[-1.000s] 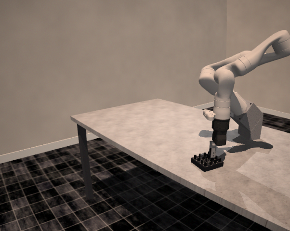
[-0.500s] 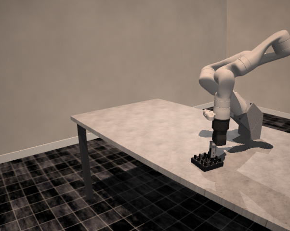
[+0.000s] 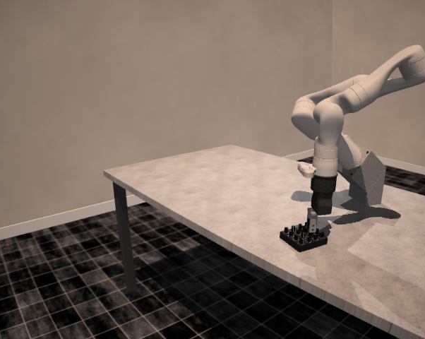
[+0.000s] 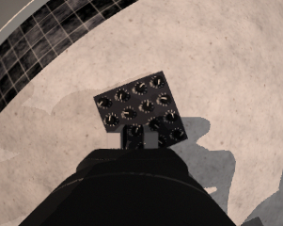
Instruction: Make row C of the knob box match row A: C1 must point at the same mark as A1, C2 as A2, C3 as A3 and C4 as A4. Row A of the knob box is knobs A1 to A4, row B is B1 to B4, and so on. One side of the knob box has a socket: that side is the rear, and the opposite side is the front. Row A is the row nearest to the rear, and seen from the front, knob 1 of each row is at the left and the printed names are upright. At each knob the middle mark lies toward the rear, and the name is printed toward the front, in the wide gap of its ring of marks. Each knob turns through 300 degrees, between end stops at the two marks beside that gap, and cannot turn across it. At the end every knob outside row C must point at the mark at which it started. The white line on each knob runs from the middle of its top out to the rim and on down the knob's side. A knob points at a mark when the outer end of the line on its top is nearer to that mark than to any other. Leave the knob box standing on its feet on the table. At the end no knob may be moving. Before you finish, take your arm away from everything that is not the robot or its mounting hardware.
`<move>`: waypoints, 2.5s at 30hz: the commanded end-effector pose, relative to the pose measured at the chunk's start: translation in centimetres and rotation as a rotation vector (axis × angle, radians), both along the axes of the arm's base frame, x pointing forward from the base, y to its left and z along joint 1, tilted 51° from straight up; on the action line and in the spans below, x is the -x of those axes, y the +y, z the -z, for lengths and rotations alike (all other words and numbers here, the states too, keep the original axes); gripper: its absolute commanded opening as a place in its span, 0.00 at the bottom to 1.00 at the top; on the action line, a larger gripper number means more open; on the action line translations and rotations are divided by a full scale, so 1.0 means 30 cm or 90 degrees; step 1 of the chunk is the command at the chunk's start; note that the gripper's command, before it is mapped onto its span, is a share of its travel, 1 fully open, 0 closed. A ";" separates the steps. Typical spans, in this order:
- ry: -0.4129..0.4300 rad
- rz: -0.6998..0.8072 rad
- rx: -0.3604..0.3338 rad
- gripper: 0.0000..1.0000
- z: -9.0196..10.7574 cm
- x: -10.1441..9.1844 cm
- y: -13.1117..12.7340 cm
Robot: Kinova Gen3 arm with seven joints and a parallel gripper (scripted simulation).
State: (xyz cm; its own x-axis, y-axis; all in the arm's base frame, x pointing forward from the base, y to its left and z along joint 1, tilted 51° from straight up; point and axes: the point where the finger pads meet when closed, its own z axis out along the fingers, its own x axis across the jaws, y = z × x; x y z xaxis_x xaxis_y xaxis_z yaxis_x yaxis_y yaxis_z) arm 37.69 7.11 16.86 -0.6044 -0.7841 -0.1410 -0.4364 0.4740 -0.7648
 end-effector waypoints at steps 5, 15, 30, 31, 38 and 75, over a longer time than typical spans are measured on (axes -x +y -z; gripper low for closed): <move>-0.001 -0.002 0.002 0.46 0.010 -0.014 -0.009; 0.000 -0.006 0.005 0.46 0.020 -0.032 -0.011; 0.000 -0.005 0.005 0.46 0.021 -0.032 -0.012; 0.000 -0.005 0.005 0.46 0.021 -0.032 -0.012; 0.000 -0.005 0.005 0.46 0.021 -0.032 -0.012; 0.000 -0.005 0.005 0.30 0.021 -0.032 -0.011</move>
State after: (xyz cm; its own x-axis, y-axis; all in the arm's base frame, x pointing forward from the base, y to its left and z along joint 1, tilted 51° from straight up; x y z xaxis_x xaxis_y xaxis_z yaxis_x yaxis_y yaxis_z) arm 38.06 6.72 16.41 -0.6029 -0.7847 -0.1442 -0.4349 0.4748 -0.7651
